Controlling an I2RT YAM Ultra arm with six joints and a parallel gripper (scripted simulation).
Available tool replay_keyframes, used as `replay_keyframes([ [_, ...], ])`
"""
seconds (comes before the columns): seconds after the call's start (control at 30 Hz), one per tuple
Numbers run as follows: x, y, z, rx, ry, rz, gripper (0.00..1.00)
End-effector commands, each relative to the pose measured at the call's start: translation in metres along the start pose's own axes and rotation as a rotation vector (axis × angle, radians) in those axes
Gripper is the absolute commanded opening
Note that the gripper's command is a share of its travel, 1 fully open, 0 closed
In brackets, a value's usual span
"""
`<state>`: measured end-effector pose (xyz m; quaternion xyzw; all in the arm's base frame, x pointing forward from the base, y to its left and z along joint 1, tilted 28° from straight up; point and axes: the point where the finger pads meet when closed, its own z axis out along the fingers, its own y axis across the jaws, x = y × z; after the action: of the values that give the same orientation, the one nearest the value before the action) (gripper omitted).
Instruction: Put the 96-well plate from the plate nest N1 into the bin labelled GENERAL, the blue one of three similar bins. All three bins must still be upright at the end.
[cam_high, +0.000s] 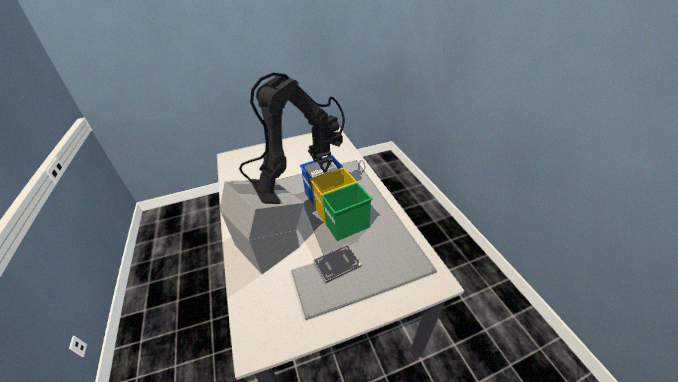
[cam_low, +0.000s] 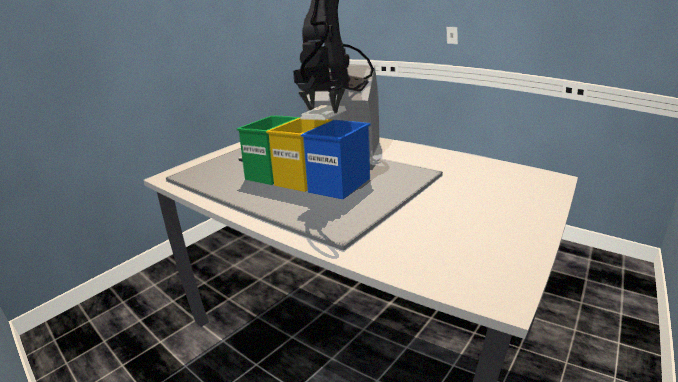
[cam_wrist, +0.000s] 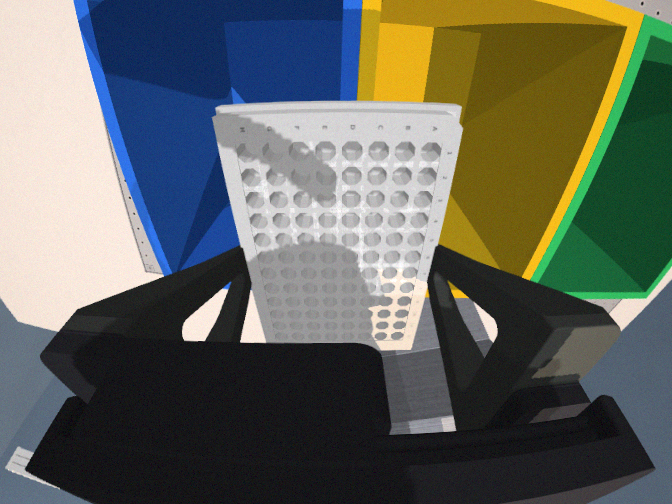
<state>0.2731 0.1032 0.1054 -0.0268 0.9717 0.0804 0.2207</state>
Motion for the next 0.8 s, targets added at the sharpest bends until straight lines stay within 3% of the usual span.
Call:
replay_keyframes([
  [0.0, -0.011, 0.002, -0.006, 0.024, -0.023, 0.035, 0.00],
  [0.77, -0.034, 0.065, -0.005, 0.023, -0.026, 0.035, 0.00],
])
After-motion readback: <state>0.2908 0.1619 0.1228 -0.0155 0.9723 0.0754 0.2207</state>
